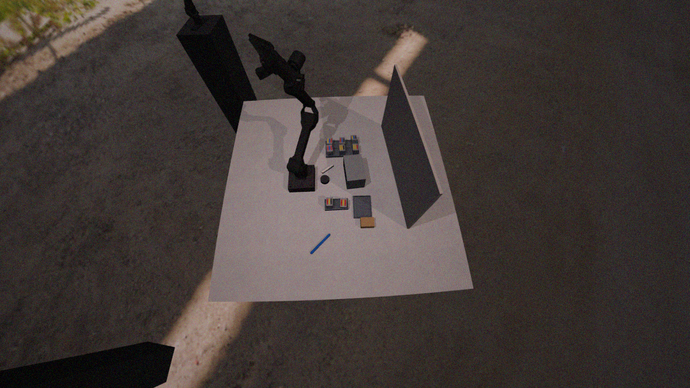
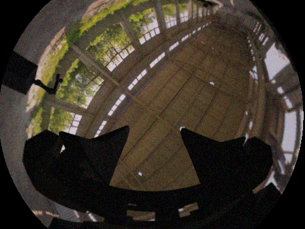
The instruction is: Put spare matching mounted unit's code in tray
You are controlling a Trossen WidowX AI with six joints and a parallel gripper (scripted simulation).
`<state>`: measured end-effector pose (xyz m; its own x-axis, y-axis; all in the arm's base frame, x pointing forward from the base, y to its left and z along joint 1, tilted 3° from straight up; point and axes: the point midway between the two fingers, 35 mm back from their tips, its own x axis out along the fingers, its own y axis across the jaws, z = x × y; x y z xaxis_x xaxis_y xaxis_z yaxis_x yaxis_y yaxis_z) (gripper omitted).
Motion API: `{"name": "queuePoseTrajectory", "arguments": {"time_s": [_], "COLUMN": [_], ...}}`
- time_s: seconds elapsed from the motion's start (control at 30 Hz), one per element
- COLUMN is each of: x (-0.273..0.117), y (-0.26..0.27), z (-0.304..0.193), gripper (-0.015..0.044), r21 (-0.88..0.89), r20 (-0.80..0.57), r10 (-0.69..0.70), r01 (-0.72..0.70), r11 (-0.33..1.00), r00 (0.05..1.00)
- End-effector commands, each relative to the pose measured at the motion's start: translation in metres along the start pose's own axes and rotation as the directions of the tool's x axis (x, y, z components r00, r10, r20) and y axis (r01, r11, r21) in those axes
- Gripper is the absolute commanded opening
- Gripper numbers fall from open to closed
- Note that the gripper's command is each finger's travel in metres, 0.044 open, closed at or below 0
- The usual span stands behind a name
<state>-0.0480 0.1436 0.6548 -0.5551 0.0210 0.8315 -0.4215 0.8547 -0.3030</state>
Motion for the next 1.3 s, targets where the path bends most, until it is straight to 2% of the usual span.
{"name": "queuePoseTrajectory", "arguments": {"time_s": [0.0,0.23,0.43,0.6,0.8,0.93,1.1,1.27], "x": [0.0,0.002,0.019,0.02,-0.008,-0.041,-0.095,-0.16], "y": [0.0,-0.007,-0.068,-0.132,-0.223,-0.277,-0.334,-0.377], "z": [0.0,0.006,0.053,0.092,0.129,0.141,0.141,0.129], "gripper": [0.0426,0.044,0.044,0.044,0.044,0.044,0.044,0.044], "r21": [0.0,-0.023,-0.173,-0.271,-0.369,-0.431,-0.521,-0.613], "r20": [0.0,0.008,0.114,0.208,0.281,0.291,0.269,0.219], "r10": [0.0,-0.021,-0.22,-0.425,-0.682,-0.812,-0.925,-0.976], "r01": [0.0,0.022,0.238,0.469,0.732,0.827,0.848,0.781], "r11": [1.0,0.999,0.956,0.841,0.573,0.361,0.095,-0.123], "r00": [1.0,1.0,0.969,0.881,0.676,0.506,0.269,0.017]}}
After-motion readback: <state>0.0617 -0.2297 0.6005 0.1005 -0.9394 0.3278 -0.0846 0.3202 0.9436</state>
